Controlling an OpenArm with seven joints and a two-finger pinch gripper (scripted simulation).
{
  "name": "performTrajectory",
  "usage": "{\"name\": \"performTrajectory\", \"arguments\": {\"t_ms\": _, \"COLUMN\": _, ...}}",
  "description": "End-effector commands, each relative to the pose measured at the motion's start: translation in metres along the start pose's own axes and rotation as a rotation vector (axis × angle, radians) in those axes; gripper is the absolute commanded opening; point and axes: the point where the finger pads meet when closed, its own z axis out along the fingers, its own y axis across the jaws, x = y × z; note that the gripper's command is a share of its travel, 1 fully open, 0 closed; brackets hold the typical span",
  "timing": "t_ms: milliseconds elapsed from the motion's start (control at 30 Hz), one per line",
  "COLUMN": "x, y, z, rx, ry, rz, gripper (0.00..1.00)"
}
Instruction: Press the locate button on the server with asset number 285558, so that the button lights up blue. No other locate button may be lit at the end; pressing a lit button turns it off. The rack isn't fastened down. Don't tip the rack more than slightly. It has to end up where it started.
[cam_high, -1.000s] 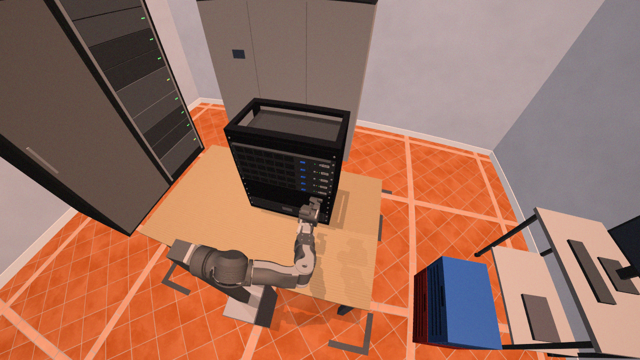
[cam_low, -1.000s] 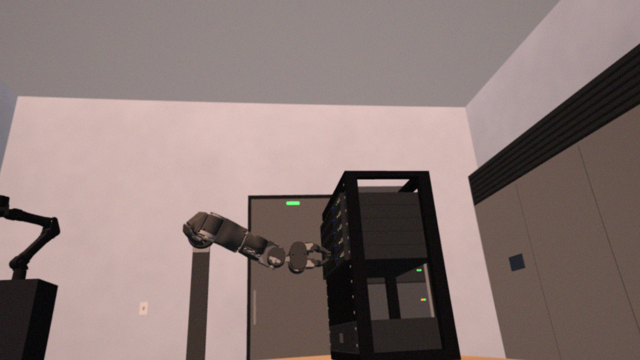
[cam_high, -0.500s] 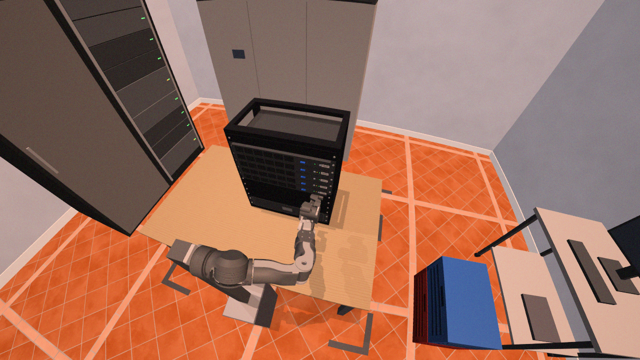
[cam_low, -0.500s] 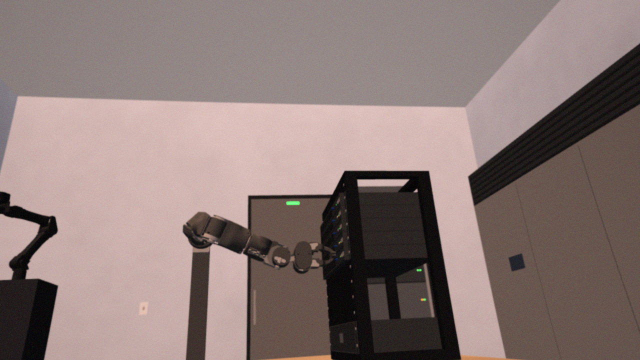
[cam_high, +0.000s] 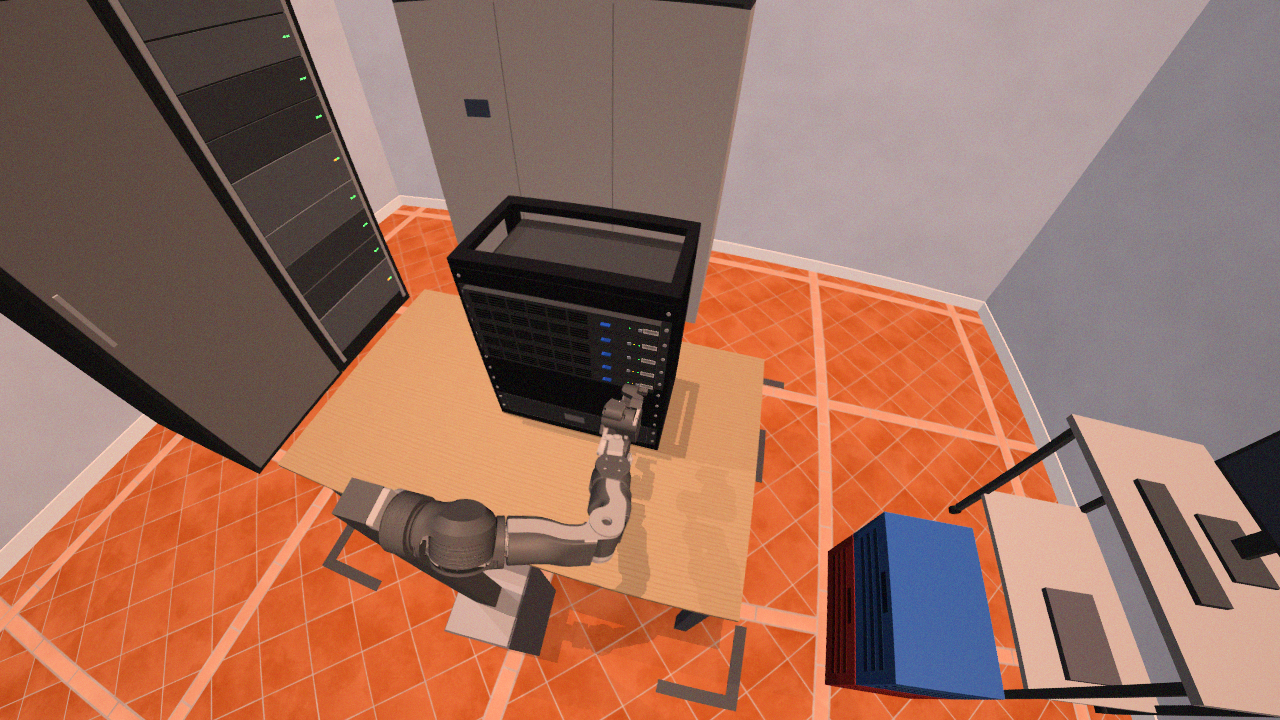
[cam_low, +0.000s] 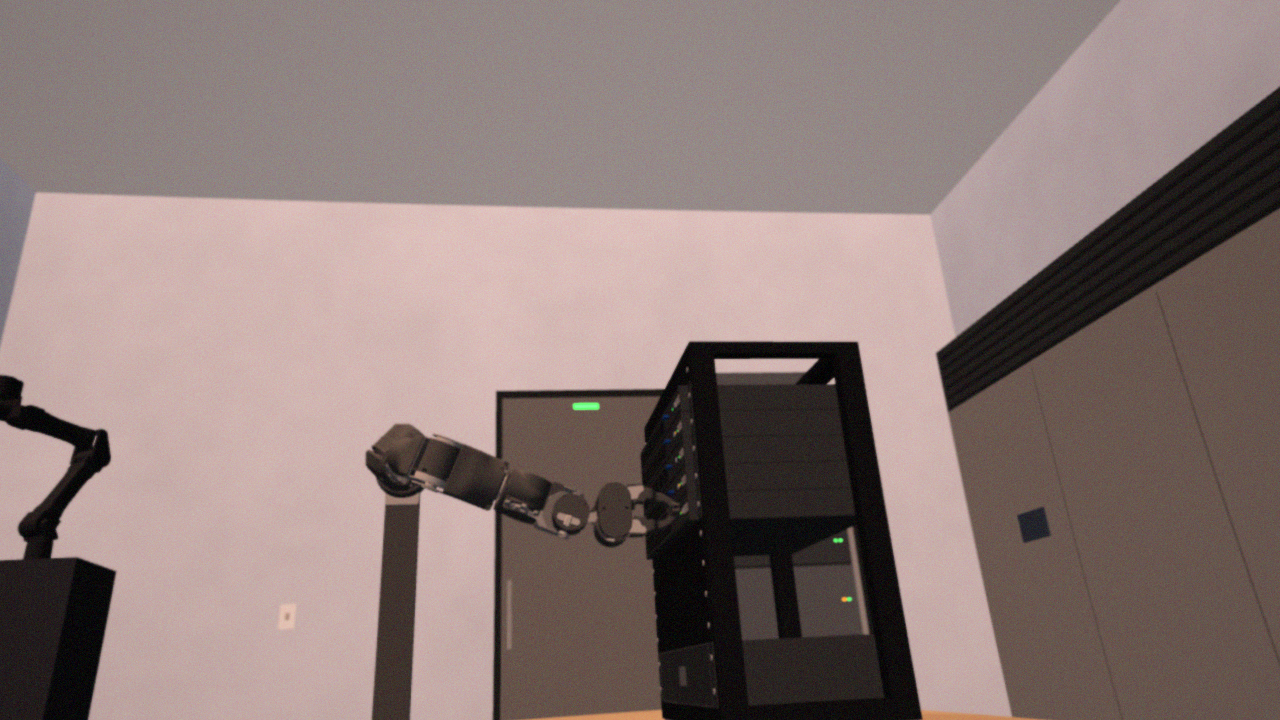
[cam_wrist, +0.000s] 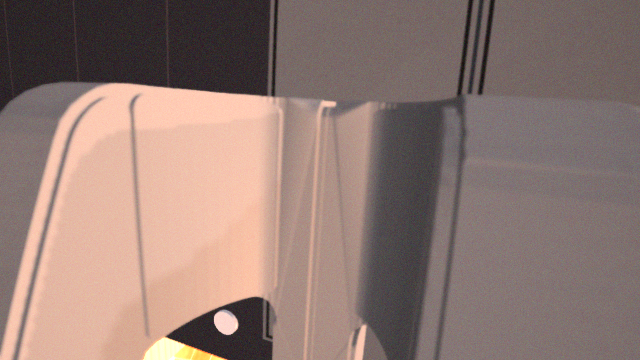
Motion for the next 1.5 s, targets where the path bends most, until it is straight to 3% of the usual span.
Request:
{"name": "performTrajectory", "arguments": {"t_ms": 0, "x": 0.0009, "y": 0.0015, "z": 0.001, "rx": 0.0, "ry": 0.005, "rz": 0.0, "gripper": 0.0}}
{"name": "performTrajectory", "arguments": {"t_ms": 1467, "x": 0.001, "y": 0.0015, "z": 0.0073, "rx": 0.0, "ry": 0.005, "rz": 0.0, "gripper": 0.0}}
